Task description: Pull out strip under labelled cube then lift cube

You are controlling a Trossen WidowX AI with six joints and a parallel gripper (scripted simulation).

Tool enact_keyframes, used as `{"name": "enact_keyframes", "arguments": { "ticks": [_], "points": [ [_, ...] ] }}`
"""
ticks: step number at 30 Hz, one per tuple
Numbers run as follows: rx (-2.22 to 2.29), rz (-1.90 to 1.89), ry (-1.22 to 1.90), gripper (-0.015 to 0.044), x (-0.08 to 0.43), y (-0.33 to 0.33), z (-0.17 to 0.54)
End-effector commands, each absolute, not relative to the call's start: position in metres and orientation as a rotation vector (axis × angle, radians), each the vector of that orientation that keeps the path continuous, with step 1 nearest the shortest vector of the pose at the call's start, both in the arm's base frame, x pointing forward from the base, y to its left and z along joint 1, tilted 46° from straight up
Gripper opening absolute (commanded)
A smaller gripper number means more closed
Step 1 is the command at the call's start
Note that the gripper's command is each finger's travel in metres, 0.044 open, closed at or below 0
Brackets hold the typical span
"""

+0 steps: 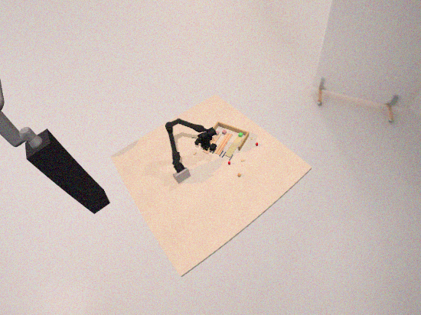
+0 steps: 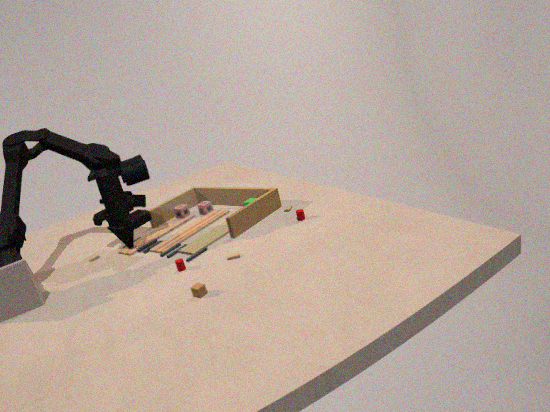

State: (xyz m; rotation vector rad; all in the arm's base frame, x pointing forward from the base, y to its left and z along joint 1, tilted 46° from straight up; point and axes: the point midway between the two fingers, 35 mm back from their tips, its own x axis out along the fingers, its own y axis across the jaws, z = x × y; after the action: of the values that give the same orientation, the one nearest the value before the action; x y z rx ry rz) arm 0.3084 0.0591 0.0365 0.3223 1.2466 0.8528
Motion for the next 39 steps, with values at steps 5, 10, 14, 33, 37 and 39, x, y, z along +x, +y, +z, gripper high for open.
{"name": "enact_keyframes", "arguments": {
  "ticks": [5, 10, 14, 33, 37, 39],
  "points": [
    [0.324, 0.857, 1.261, 0.0000, 0.293, 0.059, 0.029],
    [0.324, 0.857, 1.262, 0.0000, 0.285, 0.057, 0.027],
    [0.324, 0.857, 1.262, 0.0000, 0.280, 0.056, 0.025],
    [0.324, 0.857, 1.264, 0.0000, 0.252, 0.050, 0.016],
    [0.324, 0.857, 1.264, 0.0000, 0.246, 0.048, 0.014],
    [0.324, 0.856, 1.265, 0.0000, 0.243, 0.048, 0.013]
  ]
}}
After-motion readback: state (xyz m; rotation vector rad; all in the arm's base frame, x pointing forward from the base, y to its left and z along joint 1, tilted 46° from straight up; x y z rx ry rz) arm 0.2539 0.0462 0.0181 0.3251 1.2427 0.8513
